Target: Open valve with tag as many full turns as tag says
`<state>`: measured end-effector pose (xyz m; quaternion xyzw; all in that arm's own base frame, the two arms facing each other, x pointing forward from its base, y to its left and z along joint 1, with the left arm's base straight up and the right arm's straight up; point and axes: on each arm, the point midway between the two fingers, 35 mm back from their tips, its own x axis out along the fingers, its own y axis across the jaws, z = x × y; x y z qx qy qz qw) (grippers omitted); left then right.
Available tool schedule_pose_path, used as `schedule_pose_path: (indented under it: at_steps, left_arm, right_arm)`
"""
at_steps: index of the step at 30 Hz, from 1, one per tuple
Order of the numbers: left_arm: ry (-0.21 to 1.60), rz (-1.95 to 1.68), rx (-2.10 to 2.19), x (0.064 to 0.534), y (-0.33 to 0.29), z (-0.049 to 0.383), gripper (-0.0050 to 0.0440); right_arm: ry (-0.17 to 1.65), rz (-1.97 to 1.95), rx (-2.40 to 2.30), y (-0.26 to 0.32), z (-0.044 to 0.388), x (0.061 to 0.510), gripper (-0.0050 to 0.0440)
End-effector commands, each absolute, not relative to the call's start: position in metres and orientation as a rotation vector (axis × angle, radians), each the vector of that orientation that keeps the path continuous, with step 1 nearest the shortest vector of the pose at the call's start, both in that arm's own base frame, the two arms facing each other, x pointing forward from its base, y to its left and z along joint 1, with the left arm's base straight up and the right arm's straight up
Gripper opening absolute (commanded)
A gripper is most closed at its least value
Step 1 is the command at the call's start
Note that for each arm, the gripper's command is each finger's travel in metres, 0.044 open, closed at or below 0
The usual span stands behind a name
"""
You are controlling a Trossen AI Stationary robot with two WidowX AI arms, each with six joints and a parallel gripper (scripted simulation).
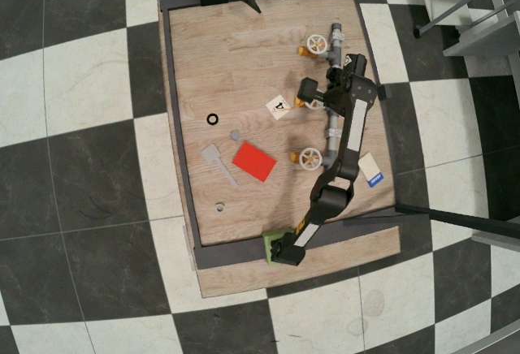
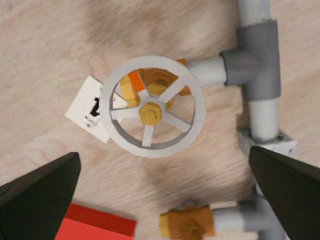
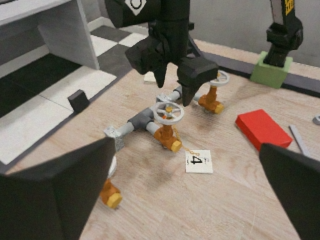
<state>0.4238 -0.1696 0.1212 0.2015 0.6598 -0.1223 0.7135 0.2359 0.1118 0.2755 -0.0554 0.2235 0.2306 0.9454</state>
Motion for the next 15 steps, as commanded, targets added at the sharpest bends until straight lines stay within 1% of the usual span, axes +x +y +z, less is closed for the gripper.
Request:
schedule_pose_path:
  at_steps: [1, 11, 13, 15]
  left_arm:
    - [1.422, -0.395, 0.595, 0.428, -0.1668, 0.1322, 0.044]
    - [1.343, -0.735, 1.007, 0.4302, -0.16, 0.1321, 0.044]
    - [1.343, -0.735, 1.007, 0.4302, -0.16, 0.1321, 0.044]
    - [1.305, -0.798, 1.088, 0.4306, -0.1587, 0.1384, 0.044]
  right_arm:
    - [0.428, 0.472, -0.106, 0.1123, 0.2858, 0.2351, 0.04]
    - [0.428, 0.472, -0.106, 0.1123, 0.2858, 0.2351, 0.04]
    - [0.428, 0.472, -0.106, 0.1123, 0.2858, 0.2351, 0.04]
    - [0.428, 0.472, -0.106, 0.1123, 0.2858, 0.2351, 0.04]
